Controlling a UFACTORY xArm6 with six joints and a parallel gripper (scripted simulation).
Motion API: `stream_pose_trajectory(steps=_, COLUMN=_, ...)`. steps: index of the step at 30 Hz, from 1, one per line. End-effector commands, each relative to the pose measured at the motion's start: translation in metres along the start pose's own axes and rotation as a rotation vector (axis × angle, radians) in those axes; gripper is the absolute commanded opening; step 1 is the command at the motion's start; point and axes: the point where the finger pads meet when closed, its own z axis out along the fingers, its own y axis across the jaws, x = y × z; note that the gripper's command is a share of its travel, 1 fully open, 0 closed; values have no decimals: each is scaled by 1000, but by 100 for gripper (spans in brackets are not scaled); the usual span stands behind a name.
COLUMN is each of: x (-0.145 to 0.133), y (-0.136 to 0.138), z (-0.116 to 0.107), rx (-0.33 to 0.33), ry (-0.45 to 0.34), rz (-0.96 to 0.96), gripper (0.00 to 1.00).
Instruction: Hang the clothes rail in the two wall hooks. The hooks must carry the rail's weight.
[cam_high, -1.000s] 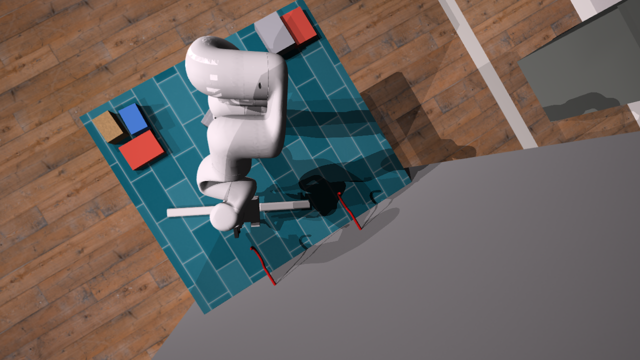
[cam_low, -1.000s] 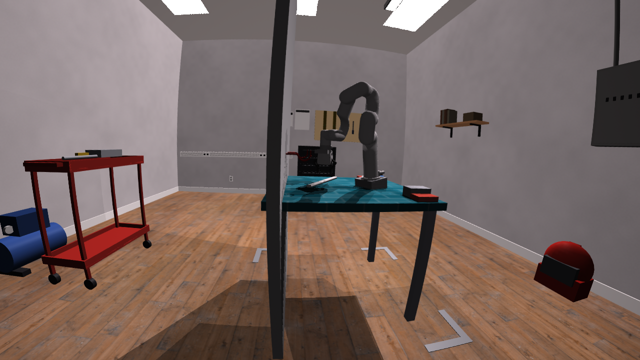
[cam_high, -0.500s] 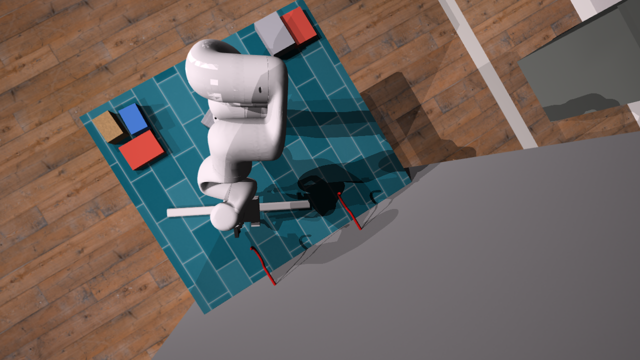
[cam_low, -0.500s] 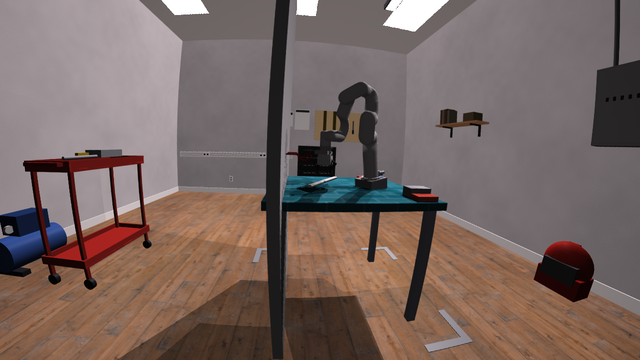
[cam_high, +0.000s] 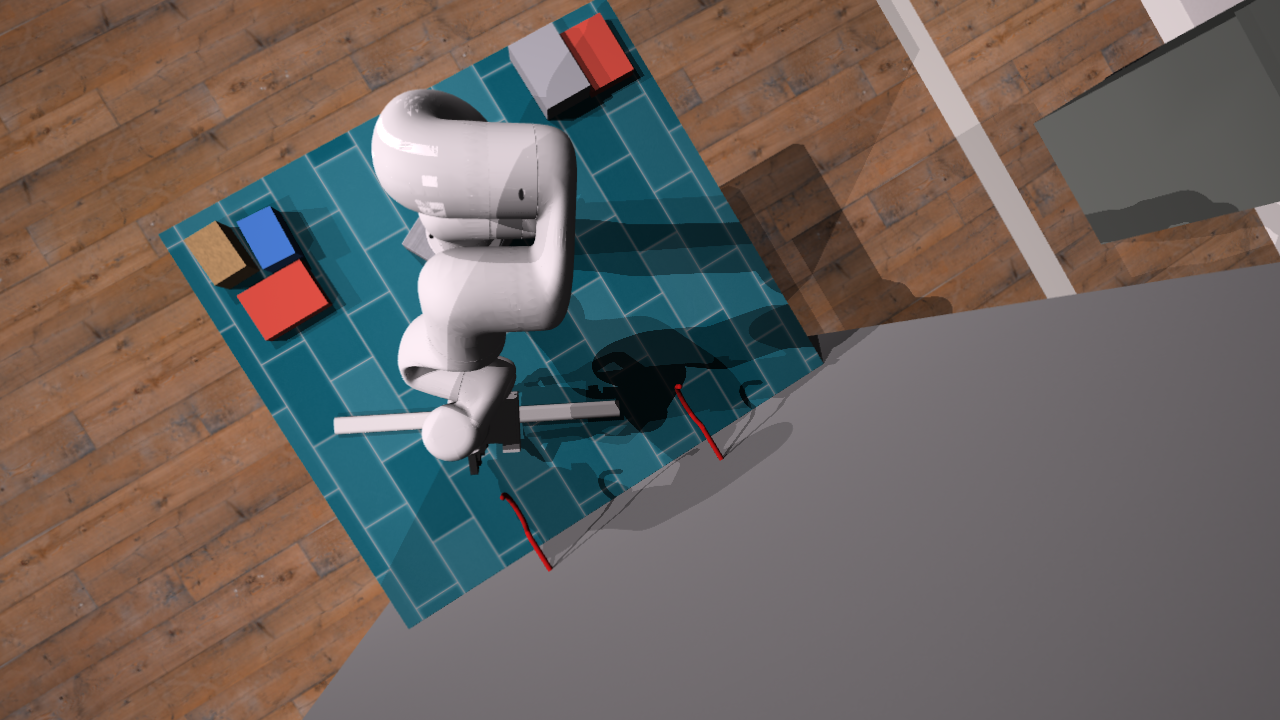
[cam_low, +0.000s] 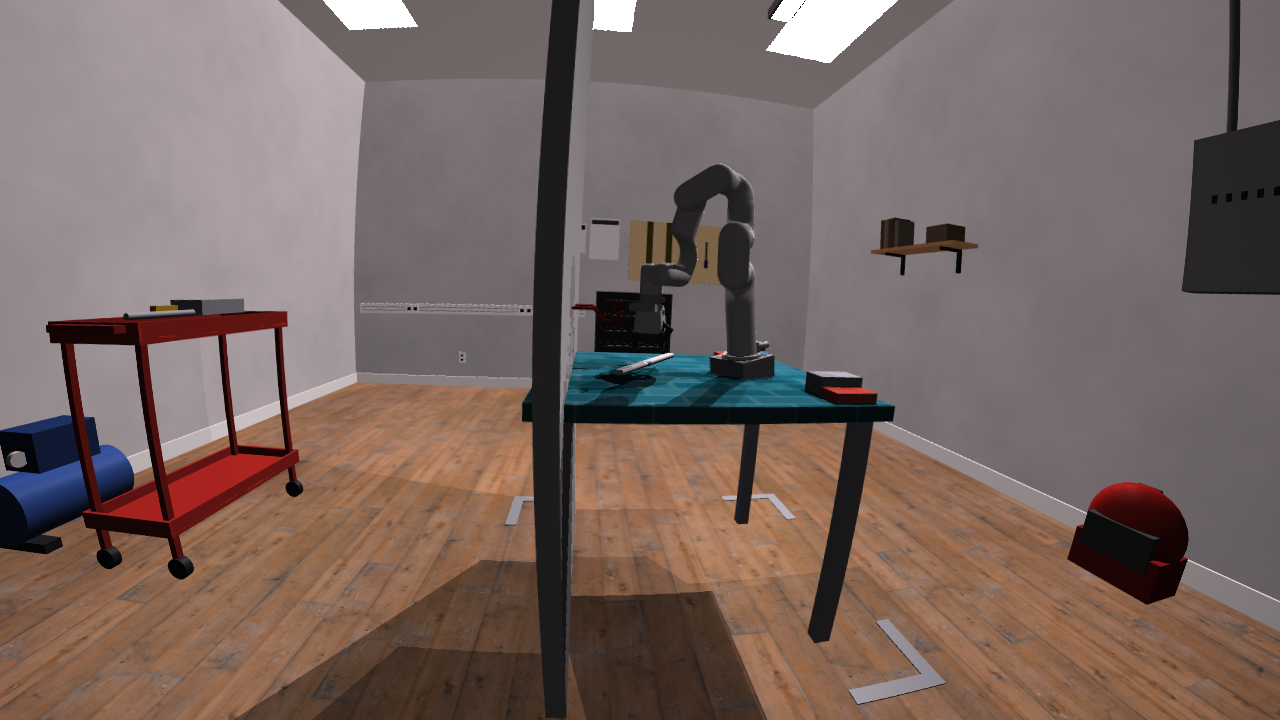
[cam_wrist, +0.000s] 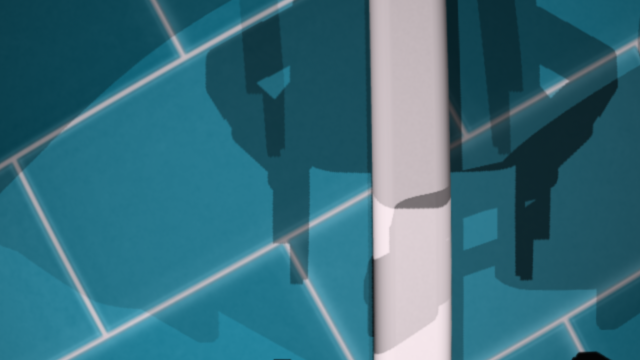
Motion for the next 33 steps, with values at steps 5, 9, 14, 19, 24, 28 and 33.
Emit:
stream_pose_trajectory(steps=5, x=0, y=1, z=5, rx=-3, ry=0, rz=0, gripper=100)
stream_pose_trajectory(steps=9, x=0, y=1, z=8, rx=-3, ry=0, rz=0, gripper=100)
stream_pose_trajectory(steps=14, x=0, y=1, z=10, rx=-3, ry=0, rz=0, gripper=100)
stream_pose_trajectory(steps=19, x=0, y=1, z=13, rx=-3, ry=0, rz=0, gripper=100)
stream_pose_trajectory(steps=24, x=0, y=1, z=16, rx=-3, ry=0, rz=0, gripper=100)
stream_pose_trajectory(steps=28, x=0, y=1, z=19, rx=-3, ry=0, rz=0, gripper=100)
stream_pose_trajectory(steps=33, x=0, y=1, z=21, rx=-3, ry=0, rz=0, gripper=100)
